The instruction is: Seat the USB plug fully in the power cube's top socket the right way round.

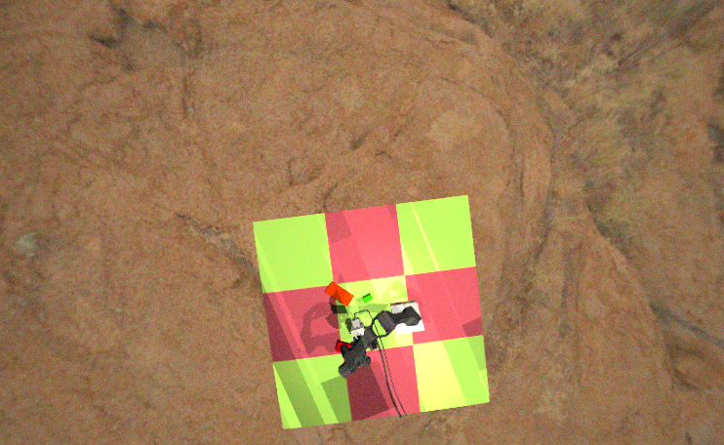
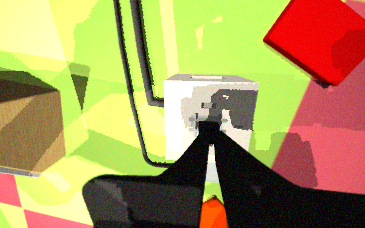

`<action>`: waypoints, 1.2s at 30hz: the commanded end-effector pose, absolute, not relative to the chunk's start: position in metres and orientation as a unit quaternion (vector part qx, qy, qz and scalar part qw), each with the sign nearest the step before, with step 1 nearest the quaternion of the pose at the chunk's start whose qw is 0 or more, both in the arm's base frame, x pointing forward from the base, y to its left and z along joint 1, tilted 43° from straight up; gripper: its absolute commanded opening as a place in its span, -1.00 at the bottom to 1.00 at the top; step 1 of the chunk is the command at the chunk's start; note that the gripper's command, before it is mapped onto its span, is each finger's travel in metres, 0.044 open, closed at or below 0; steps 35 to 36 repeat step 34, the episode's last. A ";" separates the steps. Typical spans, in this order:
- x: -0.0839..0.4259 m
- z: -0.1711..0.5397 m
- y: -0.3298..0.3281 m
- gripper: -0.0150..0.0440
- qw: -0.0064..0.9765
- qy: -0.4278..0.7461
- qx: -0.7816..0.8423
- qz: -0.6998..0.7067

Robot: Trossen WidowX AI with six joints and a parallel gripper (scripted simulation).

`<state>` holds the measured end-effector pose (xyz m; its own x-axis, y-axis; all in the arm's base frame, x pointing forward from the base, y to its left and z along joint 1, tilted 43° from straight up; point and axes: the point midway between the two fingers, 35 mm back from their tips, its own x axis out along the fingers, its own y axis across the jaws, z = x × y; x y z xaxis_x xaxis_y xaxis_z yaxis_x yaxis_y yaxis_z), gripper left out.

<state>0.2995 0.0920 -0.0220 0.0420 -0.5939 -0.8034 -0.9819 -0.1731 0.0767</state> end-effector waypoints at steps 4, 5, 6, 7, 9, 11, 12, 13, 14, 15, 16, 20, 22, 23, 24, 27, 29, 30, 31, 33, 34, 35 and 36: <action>0.299 -0.022 0.092 -0.22 0.264 0.586 -0.672 0.368; 0.299 -0.022 0.092 -0.17 0.264 0.586 -0.672 0.368; 0.299 -0.022 0.092 -0.17 0.264 0.586 -0.672 0.368; 0.299 -0.022 0.092 -0.17 0.264 0.586 -0.672 0.368; 0.299 -0.022 0.092 -0.17 0.264 0.586 -0.672 0.368; 0.299 -0.022 0.092 -0.17 0.264 0.586 -0.672 0.368; 0.299 -0.022 0.092 -0.17 0.264 0.586 -0.672 0.368; 0.299 -0.022 0.092 -0.17 0.264 0.586 -0.672 0.368; 0.299 -0.022 0.092 -0.17 0.264 0.586 -0.672 0.368; 0.299 -0.022 0.092 -0.17 0.264 0.586 -0.672 0.368; 0.299 -0.022 0.092 -0.17 0.264 0.586 -0.672 0.368; 0.299 -0.022 0.092 -0.17 0.264 0.586 -0.672 0.368; 0.299 -0.022 0.092 -0.17 0.264 0.586 -0.672 0.368; 0.300 -0.022 0.092 -0.17 0.264 0.587 -0.672 0.368; 0.299 -0.021 0.093 -0.17 0.264 0.587 -0.672 0.368; 0.299 -0.019 0.095 -0.17 0.264 0.587 -0.672 0.368; 0.299 -0.018 0.096 -0.17 0.264 0.587 -0.672 0.368; 0.299 -0.017 0.097 -0.17 0.264 0.587 -0.672 0.368; 0.299 -0.016 0.097 -0.17 0.264 0.586 -0.672 0.368; 0.299 -0.015 0.099 -0.17 0.264 0.586 -0.672 0.368; 0.299 -0.014 0.099 -0.17 0.264 0.586 -0.672 0.368; 0.299 -0.014 0.099 -0.17 0.264 0.586 -0.672 0.368; 0.299 -0.014 0.099 -0.17 0.264 0.586 -0.672 0.368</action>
